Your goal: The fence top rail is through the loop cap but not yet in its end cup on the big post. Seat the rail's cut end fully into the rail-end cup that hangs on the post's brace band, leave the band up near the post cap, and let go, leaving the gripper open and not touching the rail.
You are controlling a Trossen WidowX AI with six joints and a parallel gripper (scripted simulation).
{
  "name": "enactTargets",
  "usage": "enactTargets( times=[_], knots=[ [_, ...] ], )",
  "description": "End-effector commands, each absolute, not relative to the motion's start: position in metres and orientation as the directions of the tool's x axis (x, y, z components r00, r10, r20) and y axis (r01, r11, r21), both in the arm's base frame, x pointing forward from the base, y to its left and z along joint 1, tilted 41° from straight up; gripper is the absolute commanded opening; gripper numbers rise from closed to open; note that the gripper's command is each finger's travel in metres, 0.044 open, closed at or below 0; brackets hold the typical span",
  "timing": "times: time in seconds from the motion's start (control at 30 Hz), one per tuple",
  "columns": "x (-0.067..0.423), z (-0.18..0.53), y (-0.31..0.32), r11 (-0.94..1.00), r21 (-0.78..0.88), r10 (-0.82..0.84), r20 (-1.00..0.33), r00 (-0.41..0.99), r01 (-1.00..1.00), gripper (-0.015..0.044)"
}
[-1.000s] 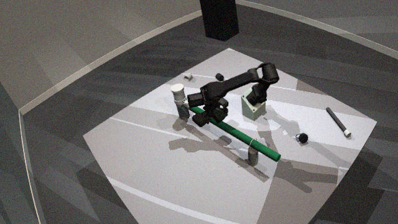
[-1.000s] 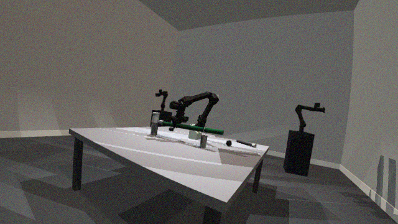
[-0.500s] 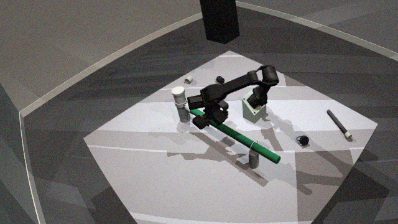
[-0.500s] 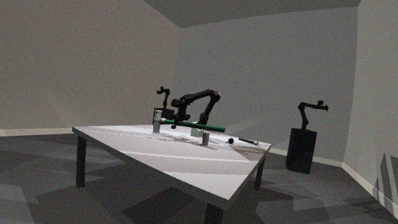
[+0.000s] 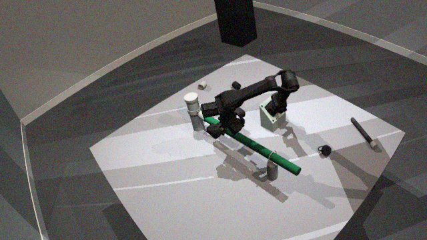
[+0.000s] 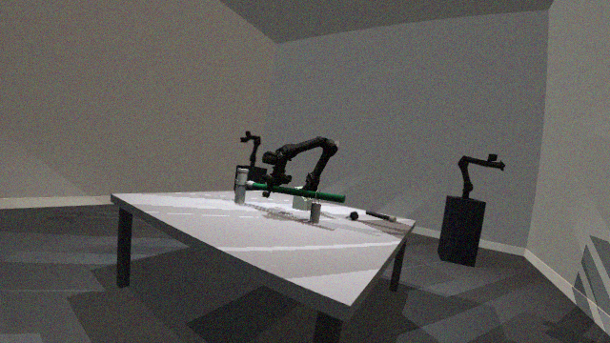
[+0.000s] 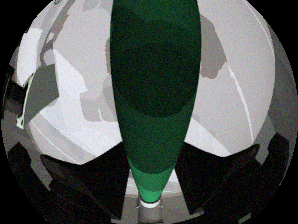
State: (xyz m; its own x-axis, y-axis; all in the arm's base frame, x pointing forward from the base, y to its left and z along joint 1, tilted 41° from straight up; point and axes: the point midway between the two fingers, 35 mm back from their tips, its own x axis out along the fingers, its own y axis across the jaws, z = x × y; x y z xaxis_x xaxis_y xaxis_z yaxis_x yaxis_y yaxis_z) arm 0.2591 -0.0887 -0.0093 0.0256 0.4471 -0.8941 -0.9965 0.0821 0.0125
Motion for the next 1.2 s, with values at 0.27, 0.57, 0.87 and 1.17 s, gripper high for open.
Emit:
enactTargets(
  times=[0.27,0.57,0.87,1.17],
  knots=[
    [0.2588,-0.0065,-0.0912,0.083,0.013,0.437,-0.899,0.025,-0.996,0.0000],
    [0.2588,-0.0053,-0.0924,0.083,0.013,0.434,-0.901,0.024,-0.996,0.0000],
    [0.2590,-0.0042,-0.0938,0.083,0.013,0.433,-0.901,0.024,-0.997,0.0000],
    [0.2594,-0.0032,-0.0951,0.083,0.013,0.433,-0.901,0.024,-0.997,0.0000]
  ],
)
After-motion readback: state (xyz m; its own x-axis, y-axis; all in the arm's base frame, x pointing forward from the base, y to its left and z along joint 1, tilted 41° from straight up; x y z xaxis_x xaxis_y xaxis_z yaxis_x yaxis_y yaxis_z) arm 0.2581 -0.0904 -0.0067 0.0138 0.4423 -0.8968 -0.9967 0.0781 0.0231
